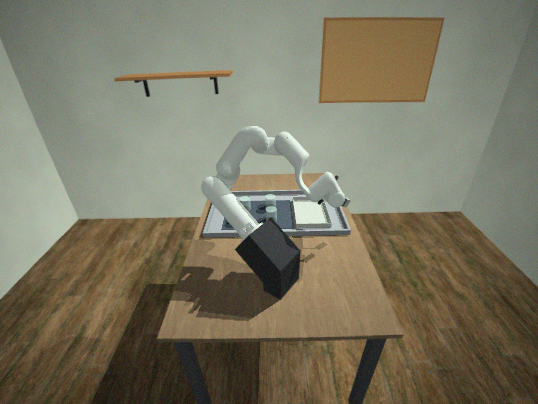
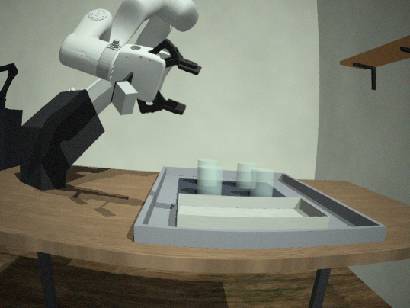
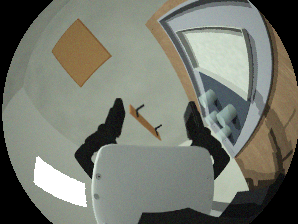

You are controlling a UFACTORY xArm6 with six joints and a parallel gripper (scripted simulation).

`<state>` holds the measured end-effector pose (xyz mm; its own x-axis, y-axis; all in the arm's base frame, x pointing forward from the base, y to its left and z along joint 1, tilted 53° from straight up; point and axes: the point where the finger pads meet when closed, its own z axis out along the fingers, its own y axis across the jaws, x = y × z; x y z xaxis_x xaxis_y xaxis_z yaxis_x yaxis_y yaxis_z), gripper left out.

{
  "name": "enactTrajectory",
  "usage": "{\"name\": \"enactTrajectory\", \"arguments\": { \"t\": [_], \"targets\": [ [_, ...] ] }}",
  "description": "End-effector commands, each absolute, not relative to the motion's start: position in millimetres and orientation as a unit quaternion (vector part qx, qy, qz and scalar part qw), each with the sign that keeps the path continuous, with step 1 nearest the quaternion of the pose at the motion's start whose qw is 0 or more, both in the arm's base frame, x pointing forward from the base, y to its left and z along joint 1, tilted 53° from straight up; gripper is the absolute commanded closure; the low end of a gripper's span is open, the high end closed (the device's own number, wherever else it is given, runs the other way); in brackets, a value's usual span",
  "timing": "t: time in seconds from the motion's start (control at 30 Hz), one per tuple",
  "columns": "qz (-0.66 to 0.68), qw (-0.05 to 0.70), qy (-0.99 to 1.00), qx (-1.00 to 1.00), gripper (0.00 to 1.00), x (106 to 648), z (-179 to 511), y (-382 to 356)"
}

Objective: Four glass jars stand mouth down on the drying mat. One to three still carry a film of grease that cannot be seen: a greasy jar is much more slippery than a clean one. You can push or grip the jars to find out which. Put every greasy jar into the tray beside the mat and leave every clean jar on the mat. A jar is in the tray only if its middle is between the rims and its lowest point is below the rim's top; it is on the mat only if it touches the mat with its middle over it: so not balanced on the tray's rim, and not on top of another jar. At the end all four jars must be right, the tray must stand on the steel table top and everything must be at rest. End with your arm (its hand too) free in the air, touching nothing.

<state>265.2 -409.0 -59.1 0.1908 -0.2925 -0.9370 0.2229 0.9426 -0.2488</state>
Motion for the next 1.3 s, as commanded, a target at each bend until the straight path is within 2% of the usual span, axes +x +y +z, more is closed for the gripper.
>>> {"name": "enactTrajectory", "arguments": {
  "t": [0.0,1.27],
  "targets": [
    [-0.167,0.781,0.600,-0.047,0.00,282.2,-42.9,-395.0],
    [-0.142,0.850,0.467,-0.200,0.00,324.3,106.5,-260.3]
  ]
}}
